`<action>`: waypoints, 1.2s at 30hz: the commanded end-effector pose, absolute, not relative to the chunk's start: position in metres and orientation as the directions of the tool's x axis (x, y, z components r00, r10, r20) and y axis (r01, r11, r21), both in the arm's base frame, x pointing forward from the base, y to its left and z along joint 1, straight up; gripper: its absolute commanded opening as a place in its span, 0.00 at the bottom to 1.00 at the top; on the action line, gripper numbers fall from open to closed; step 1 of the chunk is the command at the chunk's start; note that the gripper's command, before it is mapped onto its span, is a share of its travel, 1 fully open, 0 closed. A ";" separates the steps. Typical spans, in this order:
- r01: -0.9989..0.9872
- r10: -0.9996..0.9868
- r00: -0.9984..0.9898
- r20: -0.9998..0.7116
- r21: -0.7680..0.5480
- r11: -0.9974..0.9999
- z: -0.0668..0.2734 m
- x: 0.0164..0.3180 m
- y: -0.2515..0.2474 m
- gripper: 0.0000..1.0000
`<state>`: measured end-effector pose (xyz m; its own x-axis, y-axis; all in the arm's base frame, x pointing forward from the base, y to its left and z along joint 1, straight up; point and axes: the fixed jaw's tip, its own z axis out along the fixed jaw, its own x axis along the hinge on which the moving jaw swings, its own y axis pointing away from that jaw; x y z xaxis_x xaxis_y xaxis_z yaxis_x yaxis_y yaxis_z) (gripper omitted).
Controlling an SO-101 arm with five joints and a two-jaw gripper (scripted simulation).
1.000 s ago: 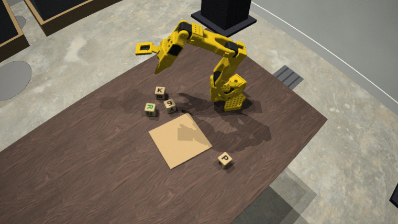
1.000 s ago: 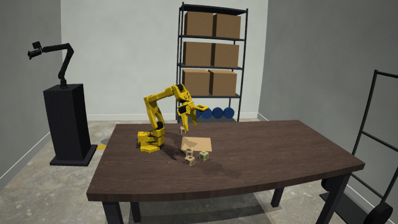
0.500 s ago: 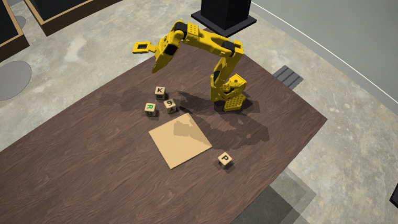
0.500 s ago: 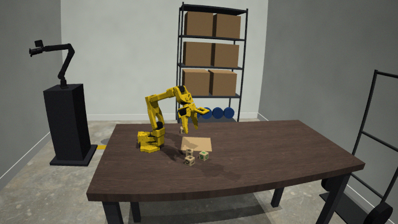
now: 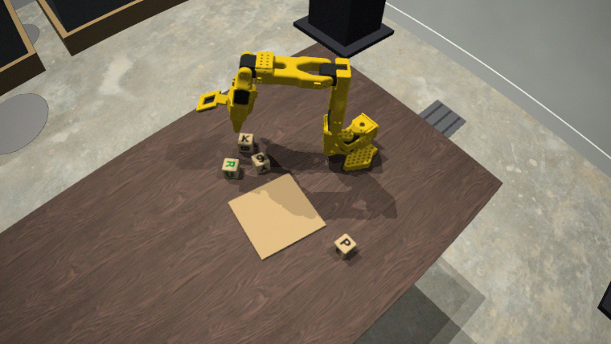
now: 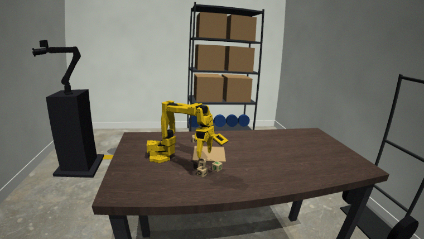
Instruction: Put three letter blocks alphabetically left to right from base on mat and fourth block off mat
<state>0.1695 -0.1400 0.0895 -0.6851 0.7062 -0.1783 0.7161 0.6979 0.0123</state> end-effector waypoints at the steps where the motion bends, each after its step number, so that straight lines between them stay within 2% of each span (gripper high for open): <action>1: 0.725 0.714 -0.674 -0.192 0.015 0.689 0.090 0.174 -0.146 0.35; 8: 0.726 0.722 -0.683 -0.113 0.009 0.688 0.075 0.172 -0.144 0.35; 36: 0.729 0.725 -0.680 -0.111 0.009 0.685 0.075 0.172 -0.144 0.35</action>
